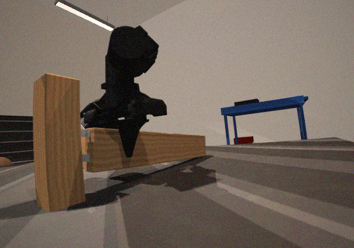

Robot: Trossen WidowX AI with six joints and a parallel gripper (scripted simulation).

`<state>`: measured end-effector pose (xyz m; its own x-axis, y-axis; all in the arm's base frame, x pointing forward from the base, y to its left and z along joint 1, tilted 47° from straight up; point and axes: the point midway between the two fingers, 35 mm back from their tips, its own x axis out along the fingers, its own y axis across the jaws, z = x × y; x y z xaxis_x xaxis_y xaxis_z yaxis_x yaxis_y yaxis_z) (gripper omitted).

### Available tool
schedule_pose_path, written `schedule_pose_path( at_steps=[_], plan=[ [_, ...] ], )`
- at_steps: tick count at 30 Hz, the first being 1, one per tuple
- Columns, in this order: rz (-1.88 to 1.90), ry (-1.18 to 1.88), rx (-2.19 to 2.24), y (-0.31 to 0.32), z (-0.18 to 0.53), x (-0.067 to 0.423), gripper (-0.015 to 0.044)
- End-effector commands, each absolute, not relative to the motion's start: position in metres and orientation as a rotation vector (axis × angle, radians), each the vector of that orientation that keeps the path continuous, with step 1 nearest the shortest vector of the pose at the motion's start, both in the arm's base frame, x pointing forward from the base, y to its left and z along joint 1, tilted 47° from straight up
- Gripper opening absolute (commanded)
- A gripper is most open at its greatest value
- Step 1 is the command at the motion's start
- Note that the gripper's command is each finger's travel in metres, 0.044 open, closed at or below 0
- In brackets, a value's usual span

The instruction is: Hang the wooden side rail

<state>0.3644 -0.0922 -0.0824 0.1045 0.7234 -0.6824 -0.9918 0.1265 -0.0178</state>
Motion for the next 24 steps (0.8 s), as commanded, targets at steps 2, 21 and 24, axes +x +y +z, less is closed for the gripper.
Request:
schedule_pose_path(
  at_steps=[2,21,24],
  plan=[
    [1.346,0.602,-0.554,-0.0998,-0.0819,0.3635,0.0000],
    [1.346,0.602,-0.554,-0.1012,-0.0832,0.3644,0.0000],
    [1.346,0.602,-0.554,-0.1015,-0.0833,0.3641,0.0000]
  ],
)
